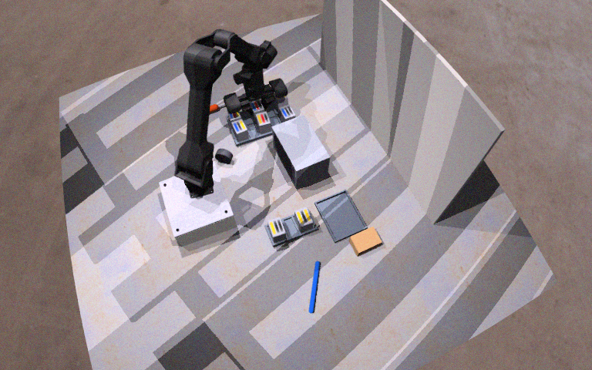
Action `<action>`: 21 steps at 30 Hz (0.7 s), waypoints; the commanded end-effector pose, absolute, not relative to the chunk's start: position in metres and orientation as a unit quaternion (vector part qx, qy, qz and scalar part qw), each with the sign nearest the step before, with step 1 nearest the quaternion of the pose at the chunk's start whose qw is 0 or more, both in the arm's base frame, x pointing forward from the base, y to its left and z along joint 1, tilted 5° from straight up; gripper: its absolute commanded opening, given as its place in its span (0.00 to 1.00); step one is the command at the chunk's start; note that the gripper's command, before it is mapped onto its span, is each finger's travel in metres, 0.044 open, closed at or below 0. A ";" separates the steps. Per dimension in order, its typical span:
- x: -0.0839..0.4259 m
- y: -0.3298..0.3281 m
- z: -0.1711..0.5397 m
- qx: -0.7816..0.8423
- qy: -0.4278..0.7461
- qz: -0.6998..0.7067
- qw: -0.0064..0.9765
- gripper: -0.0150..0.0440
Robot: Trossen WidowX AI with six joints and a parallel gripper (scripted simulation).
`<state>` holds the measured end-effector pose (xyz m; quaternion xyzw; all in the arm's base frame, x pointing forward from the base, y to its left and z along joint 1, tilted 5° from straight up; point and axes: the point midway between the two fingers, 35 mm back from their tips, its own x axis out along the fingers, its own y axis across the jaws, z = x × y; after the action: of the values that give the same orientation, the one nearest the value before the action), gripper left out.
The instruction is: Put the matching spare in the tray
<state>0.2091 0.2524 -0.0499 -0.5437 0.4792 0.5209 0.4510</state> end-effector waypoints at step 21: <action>0.209 0.257 0.029 -0.544 0.478 0.522 0.450 0.25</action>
<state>0.2090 0.2550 0.0240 -0.5462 0.4814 0.5213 0.4452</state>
